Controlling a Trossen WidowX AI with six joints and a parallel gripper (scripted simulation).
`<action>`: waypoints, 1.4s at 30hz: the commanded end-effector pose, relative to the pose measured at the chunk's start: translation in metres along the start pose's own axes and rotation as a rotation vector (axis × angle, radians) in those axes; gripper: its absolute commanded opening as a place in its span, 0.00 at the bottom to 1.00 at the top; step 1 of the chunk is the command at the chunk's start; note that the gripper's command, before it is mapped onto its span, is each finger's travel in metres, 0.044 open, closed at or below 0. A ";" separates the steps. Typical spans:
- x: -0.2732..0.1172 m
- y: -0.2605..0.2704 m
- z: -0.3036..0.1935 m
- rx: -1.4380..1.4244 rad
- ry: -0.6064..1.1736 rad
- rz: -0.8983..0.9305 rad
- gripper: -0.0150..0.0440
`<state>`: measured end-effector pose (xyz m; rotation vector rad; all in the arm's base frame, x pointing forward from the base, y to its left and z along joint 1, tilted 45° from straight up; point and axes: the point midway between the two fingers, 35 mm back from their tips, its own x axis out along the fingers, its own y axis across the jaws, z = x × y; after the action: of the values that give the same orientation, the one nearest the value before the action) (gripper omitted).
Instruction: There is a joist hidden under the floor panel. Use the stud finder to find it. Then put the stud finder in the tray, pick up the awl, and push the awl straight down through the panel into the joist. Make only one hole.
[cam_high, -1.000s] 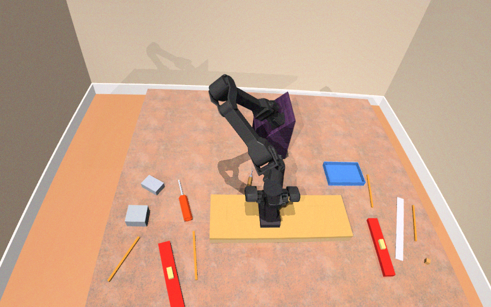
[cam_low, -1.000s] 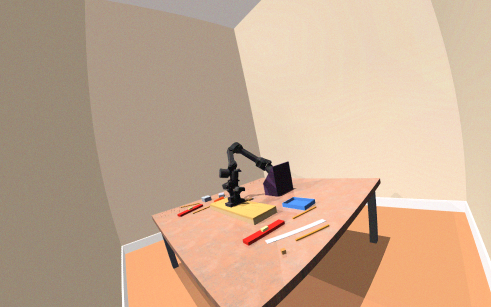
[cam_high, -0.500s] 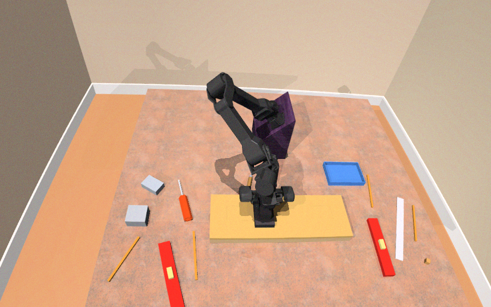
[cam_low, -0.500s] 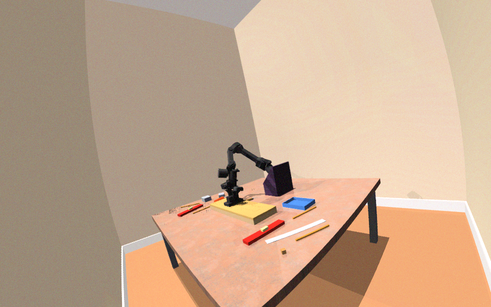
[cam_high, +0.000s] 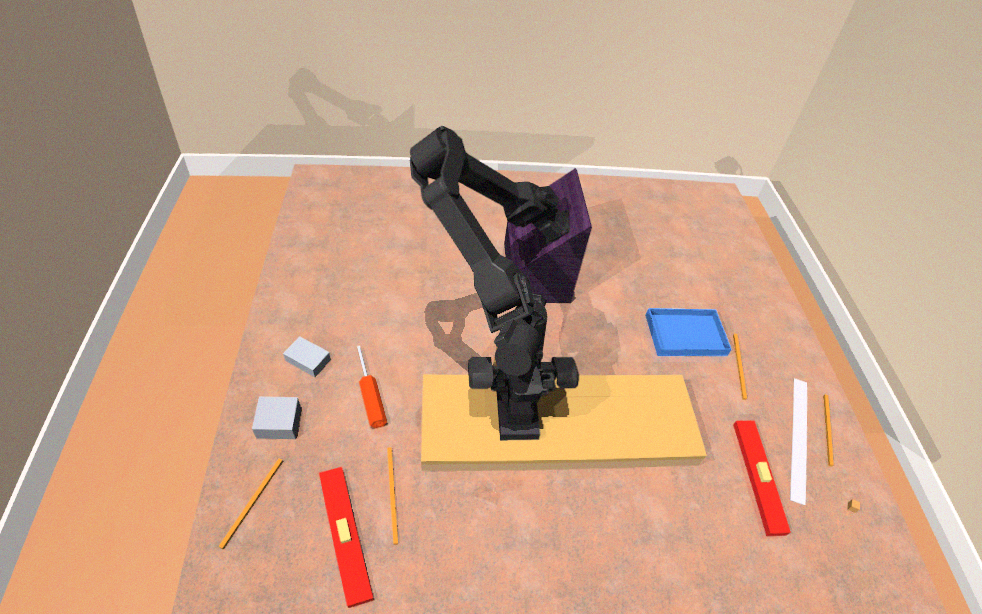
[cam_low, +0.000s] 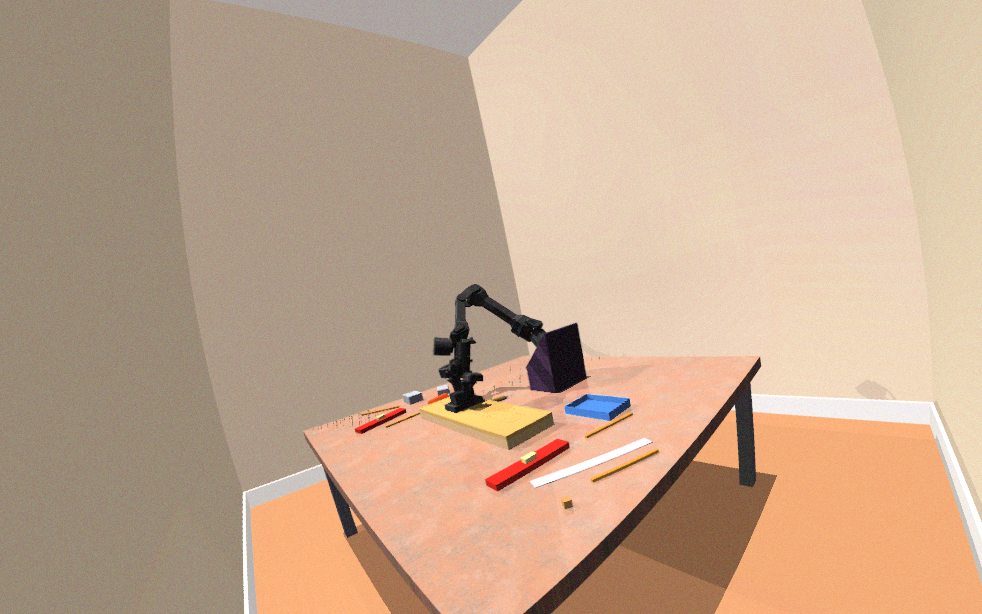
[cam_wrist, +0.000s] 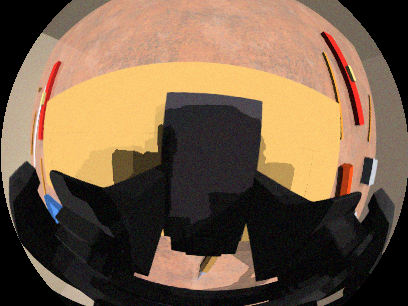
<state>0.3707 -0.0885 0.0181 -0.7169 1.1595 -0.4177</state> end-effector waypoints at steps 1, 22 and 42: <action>0.001 -0.008 -0.001 0.002 0.005 -0.008 0.25; 0.000 -0.037 -0.001 0.002 0.005 -0.009 0.25; 0.000 -0.064 -0.001 0.002 0.004 -0.011 0.25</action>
<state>0.3736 -0.1274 0.0576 -0.7205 1.1607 -0.4140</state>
